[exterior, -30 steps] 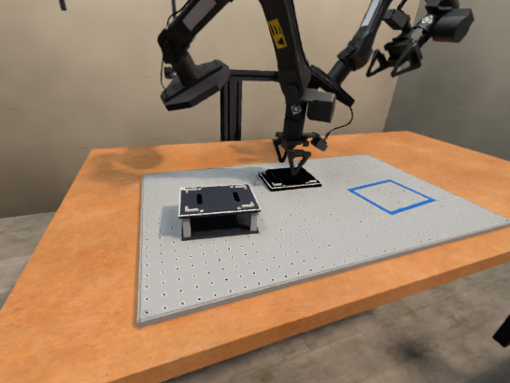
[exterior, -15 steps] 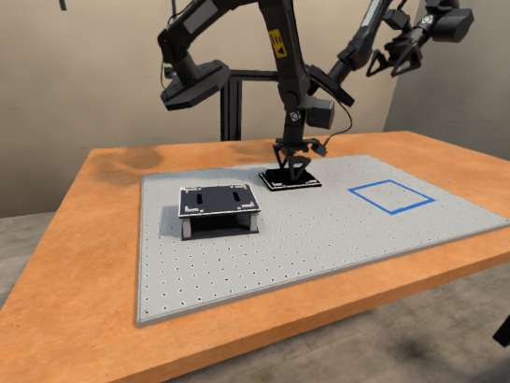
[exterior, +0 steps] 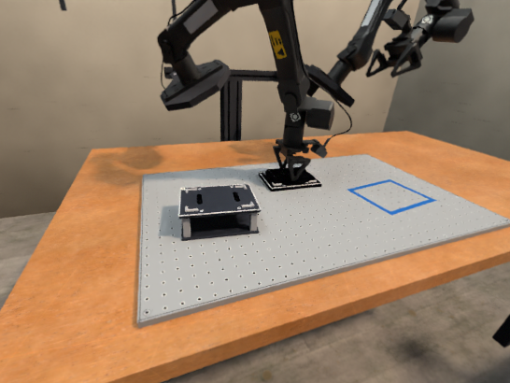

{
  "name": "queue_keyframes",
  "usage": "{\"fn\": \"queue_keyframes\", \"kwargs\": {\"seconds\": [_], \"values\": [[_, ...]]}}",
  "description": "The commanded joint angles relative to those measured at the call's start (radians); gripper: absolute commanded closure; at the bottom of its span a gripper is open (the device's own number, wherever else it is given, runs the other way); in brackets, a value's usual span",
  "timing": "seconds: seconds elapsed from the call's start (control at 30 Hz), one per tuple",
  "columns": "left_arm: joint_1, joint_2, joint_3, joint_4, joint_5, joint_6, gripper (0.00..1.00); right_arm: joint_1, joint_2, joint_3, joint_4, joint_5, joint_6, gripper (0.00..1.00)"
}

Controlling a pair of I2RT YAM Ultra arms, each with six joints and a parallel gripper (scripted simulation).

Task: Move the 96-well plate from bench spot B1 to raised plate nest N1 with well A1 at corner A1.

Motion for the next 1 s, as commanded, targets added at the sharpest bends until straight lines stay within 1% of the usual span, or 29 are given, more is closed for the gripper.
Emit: {"fn": "queue_keyframes", "kwargs": {"seconds": [0.0,0.07,0.13,0.37,0.4,0.43,0.63,0.7,0.87,0.97], "values": [[-0.009,-0.021,0.030,-0.016,0.013,0.007,0.00,0.008,-0.005,0.005,0.022,-0.013,-0.011,0.08],[-0.009,-0.021,0.030,-0.016,0.013,0.007,0.00,0.008,-0.005,0.005,0.023,-0.013,-0.011,0.11],[-0.009,-0.021,0.030,-0.016,0.013,0.007,0.00,0.008,-0.005,0.005,0.023,-0.013,-0.011,0.11],[-0.009,-0.021,0.030,-0.016,0.013,0.007,0.00,0.006,-0.013,-0.014,0.028,-0.013,-0.009,0.21],[-0.009,-0.021,0.030,-0.016,0.013,0.007,0.00,0.006,-0.018,-0.017,0.030,-0.013,-0.010,0.33],[-0.009,-0.021,0.030,-0.016,0.013,0.007,0.00,0.006,-0.018,-0.017,0.030,-0.013,-0.010,0.21],[-0.009,-0.021,0.030,-0.016,0.013,0.007,0.00,0.047,-0.088,-0.045,-0.055,-0.028,0.040,0.21],[-0.009,-0.021,0.030,-0.016,0.013,0.007,0.00,0.047,-0.088,-0.045,-0.055,-0.028,0.040,0.21],[-0.009,-0.021,0.030,-0.016,0.013,0.007,0.00,0.110,-0.207,-0.074,-0.174,-0.042,0.106,0.21],[-0.009,-0.021,0.030,-0.016,0.013,0.007,0.00,0.137,-0.261,-0.067,-0.237,-0.050,0.136,0.21]]}}
